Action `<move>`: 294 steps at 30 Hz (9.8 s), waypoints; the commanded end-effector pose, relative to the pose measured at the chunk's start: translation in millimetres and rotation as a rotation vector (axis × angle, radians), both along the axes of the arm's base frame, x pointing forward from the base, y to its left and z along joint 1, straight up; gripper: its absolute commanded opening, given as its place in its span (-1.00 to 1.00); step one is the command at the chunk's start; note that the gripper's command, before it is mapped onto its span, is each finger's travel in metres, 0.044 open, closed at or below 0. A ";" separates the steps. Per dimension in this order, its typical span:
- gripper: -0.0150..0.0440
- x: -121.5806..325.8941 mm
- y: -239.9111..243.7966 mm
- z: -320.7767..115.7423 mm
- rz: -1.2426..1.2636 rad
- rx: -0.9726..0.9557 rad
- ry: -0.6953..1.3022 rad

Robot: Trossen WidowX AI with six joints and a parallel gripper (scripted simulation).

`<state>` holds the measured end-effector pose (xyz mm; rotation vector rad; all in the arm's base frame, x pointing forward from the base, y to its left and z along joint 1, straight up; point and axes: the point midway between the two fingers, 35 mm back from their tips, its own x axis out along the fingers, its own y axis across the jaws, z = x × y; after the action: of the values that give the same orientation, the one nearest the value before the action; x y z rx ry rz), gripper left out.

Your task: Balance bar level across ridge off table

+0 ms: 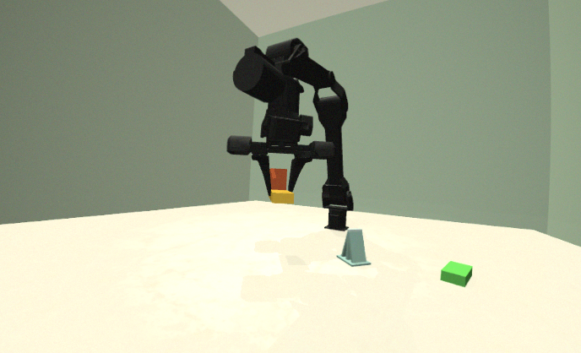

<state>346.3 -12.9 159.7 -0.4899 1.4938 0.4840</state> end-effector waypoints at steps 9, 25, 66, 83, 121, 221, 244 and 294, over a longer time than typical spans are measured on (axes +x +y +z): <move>-0.49 -9.4 46.2 2.6 0.059 -0.001 -0.009; -0.49 -31.8 104.6 2.0 0.143 0.002 -0.008; -0.49 -55.5 145.2 -39.9 0.203 0.004 -0.007; -0.49 -55.6 145.1 -41.9 0.203 0.004 -0.007; -0.49 -55.6 145.1 -45.0 0.203 0.004 -0.007; -0.49 -55.6 145.3 -53.3 0.203 0.004 -0.007; -0.49 -55.2 145.6 -51.3 0.203 0.004 -0.007; -0.49 -54.9 145.8 -49.6 0.203 0.004 -0.007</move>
<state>291.8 133.0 110.0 -0.6464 1.4398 0.6474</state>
